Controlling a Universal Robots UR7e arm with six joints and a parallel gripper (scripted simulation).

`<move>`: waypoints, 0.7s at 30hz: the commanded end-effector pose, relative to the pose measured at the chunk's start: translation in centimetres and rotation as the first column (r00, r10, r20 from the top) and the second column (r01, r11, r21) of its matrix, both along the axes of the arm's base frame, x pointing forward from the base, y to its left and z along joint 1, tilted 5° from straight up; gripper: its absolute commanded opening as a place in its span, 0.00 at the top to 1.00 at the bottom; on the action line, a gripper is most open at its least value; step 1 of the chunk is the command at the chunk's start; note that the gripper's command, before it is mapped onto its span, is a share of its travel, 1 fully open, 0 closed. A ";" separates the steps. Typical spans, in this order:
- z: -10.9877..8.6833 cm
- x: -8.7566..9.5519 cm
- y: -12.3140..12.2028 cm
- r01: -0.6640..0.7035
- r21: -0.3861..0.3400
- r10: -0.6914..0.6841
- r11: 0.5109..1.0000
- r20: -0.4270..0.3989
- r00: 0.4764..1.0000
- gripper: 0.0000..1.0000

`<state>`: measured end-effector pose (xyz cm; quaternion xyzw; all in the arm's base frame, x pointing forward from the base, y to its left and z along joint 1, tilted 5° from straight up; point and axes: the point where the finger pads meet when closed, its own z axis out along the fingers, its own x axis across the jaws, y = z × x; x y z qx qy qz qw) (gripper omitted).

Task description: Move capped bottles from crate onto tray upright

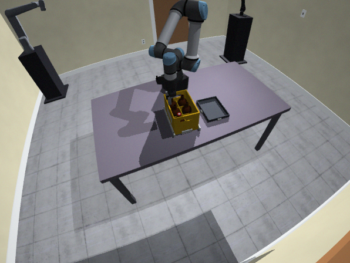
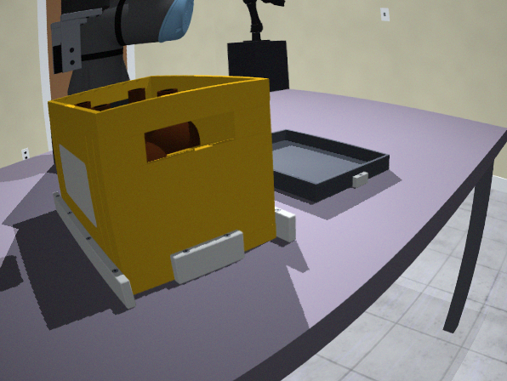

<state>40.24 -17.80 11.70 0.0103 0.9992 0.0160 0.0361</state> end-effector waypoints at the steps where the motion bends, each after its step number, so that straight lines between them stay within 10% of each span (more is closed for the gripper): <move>1: 0.1 0.0 0.7 0.000 -0.001 0.000 1.000 0.001 1.000 0.00; 21: 0.2 -0.4 5.2 0.000 -0.002 0.000 1.000 0.003 1.000 0.00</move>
